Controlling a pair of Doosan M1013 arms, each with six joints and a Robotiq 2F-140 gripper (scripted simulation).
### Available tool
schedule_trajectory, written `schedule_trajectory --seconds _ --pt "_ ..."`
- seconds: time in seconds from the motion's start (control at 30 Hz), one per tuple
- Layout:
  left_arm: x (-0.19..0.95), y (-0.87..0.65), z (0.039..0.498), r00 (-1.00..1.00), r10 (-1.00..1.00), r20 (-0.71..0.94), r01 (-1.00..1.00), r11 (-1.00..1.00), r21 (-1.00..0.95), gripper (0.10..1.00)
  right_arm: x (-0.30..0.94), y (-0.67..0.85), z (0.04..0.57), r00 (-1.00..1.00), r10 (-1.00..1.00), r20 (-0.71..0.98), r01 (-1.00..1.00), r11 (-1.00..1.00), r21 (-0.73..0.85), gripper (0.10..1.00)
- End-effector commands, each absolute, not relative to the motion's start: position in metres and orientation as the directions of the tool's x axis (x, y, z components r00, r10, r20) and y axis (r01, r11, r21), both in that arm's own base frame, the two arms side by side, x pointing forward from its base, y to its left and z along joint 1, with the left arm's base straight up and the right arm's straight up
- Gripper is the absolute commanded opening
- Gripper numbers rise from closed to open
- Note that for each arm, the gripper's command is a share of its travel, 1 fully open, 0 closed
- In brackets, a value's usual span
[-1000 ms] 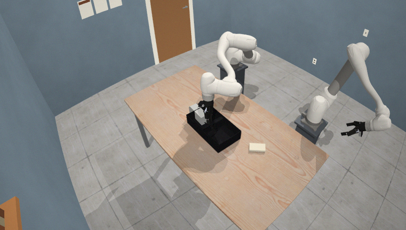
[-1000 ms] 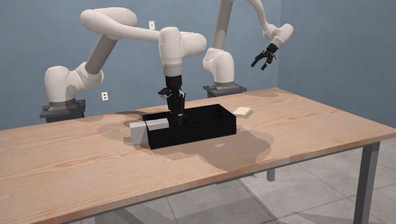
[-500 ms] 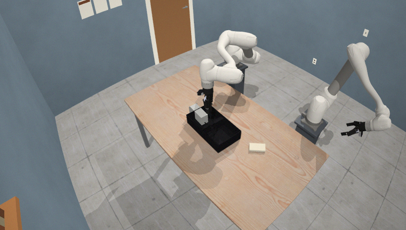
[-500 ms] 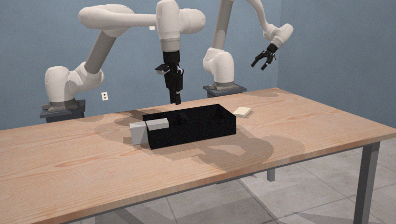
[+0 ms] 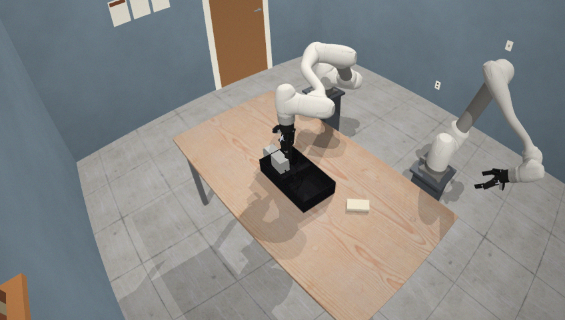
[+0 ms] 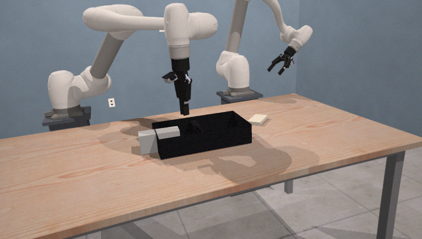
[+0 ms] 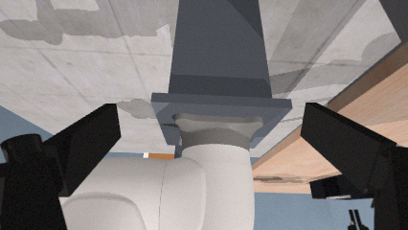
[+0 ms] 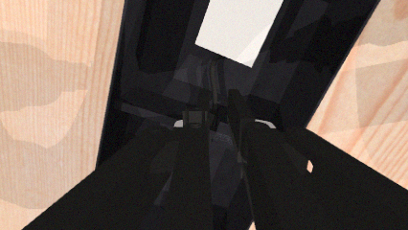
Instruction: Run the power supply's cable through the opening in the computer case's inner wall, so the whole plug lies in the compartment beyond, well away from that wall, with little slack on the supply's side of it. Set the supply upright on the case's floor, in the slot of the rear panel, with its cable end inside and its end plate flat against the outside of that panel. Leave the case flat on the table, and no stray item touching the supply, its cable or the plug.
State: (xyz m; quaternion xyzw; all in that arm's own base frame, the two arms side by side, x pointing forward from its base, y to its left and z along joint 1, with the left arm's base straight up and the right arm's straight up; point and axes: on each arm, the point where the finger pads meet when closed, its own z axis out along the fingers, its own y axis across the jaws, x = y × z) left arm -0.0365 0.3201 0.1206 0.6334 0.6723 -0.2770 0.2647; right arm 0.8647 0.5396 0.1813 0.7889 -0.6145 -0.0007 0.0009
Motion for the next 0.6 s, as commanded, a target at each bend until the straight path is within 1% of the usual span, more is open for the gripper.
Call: schedule_trajectory --seconds 0.0,0.2,0.57 --pt "-0.0366 0.3204 0.121 -0.058 0.706 -0.706 0.998 0.044 -0.038 1.0 0.869 0.531 0.1678 0.153 -0.988 -0.001 -0.988 -0.153 -0.001 0.196" --pt "-0.0366 0.3204 0.121 -0.058 0.706 -0.706 0.998 0.044 -0.038 1.0 0.8708 0.5269 0.1608 0.111 -0.994 -0.001 -0.994 -0.111 -0.001 0.196" --pt "-0.0366 0.3204 0.121 -0.058 0.706 -0.706 0.998 0.044 -0.038 1.0 0.8709 0.5269 0.1593 0.111 -0.994 -0.001 -0.994 -0.111 -0.001 0.196"
